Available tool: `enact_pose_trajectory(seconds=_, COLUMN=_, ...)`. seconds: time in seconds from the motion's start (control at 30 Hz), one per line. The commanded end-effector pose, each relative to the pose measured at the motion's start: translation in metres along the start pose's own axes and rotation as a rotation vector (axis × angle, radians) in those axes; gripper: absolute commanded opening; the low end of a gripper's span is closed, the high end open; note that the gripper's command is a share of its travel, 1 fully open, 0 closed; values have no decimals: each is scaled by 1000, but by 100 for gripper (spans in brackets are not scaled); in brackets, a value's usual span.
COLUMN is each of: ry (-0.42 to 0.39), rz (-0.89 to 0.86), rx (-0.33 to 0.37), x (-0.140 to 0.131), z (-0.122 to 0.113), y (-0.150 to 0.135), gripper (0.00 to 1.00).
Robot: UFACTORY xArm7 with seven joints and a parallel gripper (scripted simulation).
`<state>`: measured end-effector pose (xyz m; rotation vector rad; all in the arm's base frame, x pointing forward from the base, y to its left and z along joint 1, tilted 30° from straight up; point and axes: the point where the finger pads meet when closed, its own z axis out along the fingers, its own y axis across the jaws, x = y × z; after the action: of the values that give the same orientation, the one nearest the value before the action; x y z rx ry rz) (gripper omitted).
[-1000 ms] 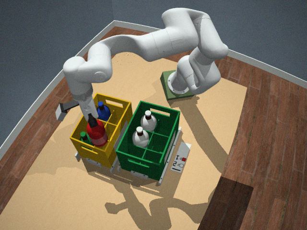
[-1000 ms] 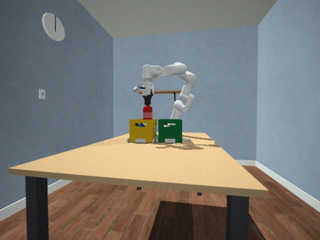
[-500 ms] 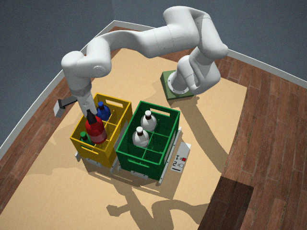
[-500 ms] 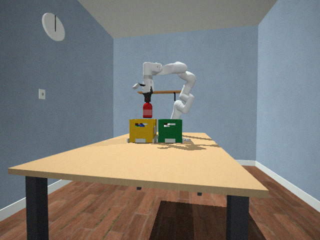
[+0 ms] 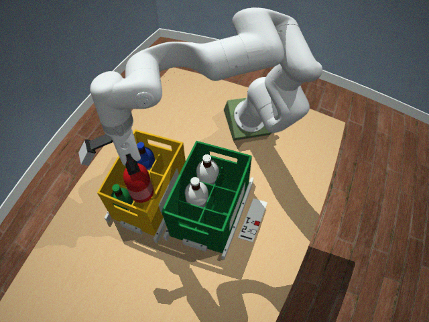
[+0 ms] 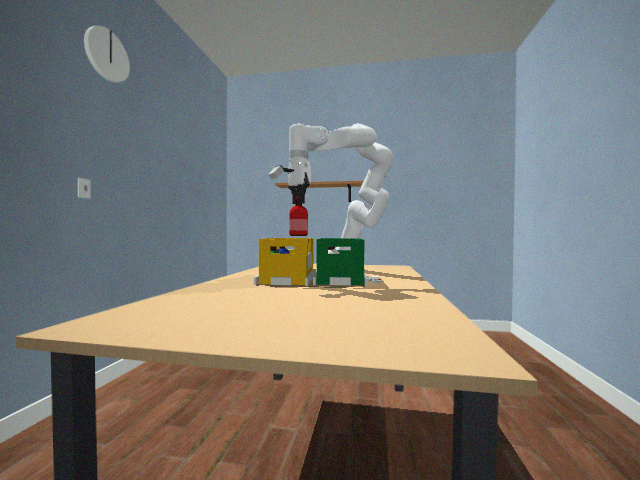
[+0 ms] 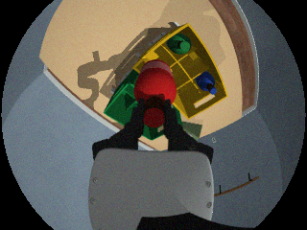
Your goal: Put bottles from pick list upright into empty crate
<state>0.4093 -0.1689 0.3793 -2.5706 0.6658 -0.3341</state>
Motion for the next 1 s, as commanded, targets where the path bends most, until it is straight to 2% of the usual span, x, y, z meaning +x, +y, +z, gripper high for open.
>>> enact_pose_trajectory(seconds=0.0, ry=6, rz=1, rx=0, x=-3, z=-2, y=-3, gripper=0)
enact_pose_trajectory(seconds=0.97, ry=6, rz=1, rx=0, x=-47, z=-2, y=-34, gripper=0)
